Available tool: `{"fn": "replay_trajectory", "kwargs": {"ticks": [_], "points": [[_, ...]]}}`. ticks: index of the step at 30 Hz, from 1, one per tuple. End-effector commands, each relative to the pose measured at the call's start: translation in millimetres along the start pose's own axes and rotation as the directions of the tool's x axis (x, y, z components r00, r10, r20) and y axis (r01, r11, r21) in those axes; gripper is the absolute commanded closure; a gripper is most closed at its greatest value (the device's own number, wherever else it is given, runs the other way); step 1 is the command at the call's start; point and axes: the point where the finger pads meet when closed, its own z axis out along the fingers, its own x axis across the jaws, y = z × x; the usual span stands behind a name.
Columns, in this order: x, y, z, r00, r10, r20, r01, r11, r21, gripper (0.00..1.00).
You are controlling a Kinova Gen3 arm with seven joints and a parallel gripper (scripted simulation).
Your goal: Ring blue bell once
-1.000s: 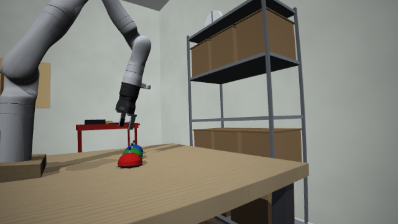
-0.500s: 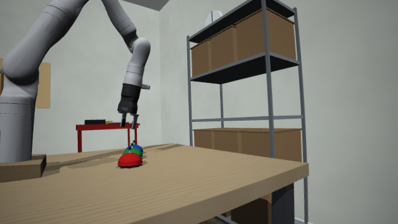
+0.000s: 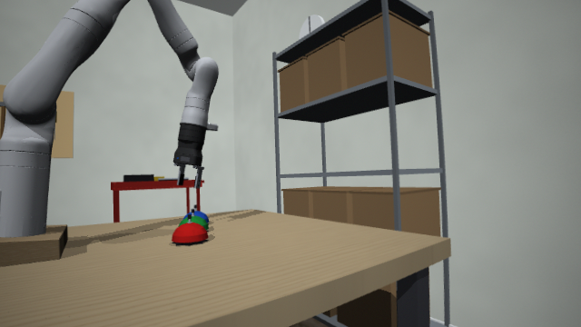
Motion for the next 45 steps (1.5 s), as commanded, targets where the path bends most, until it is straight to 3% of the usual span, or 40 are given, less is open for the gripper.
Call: {"fn": "replay_trajectory", "kwargs": {"ticks": [1,9,10,16,17,26,27,32,33,45], "points": [[-3,-9,-1.0,0.999,-0.049,-0.018,0.050,0.999,0.003,0.00],[-3,-9,-1.0,0.999,-0.049,-0.018,0.050,0.999,0.003,0.00],[-6,-18,-1.6,0.993,-0.111,-0.042,0.112,0.994,0.001,0.00],[-6,-18,-1.6,0.993,-0.111,-0.042,0.112,0.994,0.001,0.00],[-8,-27,-2.3,0.984,-0.168,-0.064,0.168,0.986,-0.001,0.00],[-8,-27,-2.3,0.984,-0.168,-0.064,0.168,0.986,-0.001,0.00],[-10,-35,-3.0,0.972,-0.219,-0.083,0.219,0.976,-0.003,0.00],[-10,-35,-3.0,0.972,-0.219,-0.083,0.219,0.976,-0.003,0.00],[-13,-43,-3.8,0.959,-0.264,-0.101,0.265,0.964,-0.006,0.00],[-17,-55,-5.2,0.932,-0.338,-0.129,0.339,0.941,-0.012,0.00]]}}
